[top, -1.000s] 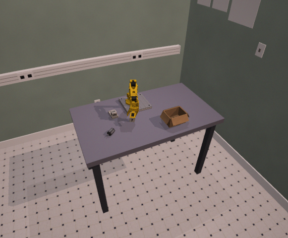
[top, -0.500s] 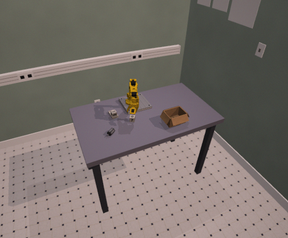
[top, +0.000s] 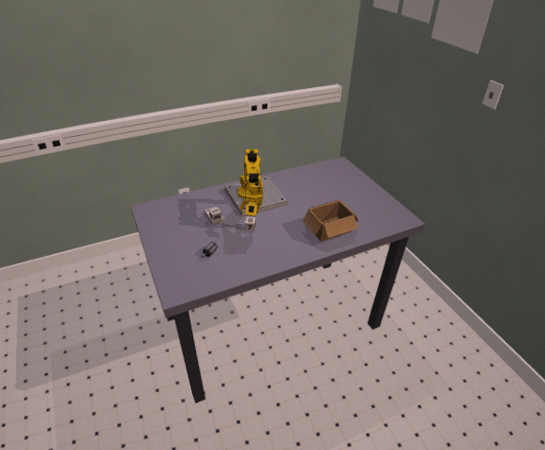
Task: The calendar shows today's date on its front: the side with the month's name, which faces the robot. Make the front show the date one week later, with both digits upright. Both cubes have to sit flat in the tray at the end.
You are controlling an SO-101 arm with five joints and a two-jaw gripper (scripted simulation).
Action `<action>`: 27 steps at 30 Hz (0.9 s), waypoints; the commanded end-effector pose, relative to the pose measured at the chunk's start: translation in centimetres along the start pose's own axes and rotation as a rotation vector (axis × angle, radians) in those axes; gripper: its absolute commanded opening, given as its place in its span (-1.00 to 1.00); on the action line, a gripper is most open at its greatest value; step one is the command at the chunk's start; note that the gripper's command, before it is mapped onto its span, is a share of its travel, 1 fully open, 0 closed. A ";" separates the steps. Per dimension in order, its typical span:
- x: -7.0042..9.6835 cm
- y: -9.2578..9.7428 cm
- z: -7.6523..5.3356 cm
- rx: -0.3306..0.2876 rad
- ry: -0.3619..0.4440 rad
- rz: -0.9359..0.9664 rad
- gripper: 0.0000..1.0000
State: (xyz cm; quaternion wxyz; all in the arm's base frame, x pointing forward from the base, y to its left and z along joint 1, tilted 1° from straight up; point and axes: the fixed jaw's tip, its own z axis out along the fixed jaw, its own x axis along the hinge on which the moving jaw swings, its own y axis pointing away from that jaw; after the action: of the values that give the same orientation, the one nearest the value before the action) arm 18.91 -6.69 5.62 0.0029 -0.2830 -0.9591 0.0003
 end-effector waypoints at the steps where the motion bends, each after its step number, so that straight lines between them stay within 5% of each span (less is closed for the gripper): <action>1: -0.2 -0.1 -0.5 -0.005 -0.020 -0.002 -0.29; 12: -0.4 0.0 -1.2 -0.013 -0.063 -0.002 -0.29; 27: -1.1 0.1 -7.5 -0.079 -0.408 -0.002 -0.30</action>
State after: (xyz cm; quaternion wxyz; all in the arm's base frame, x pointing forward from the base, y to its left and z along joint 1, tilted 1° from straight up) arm 19.94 -7.10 11.42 -0.1595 -0.2792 -0.9468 0.0150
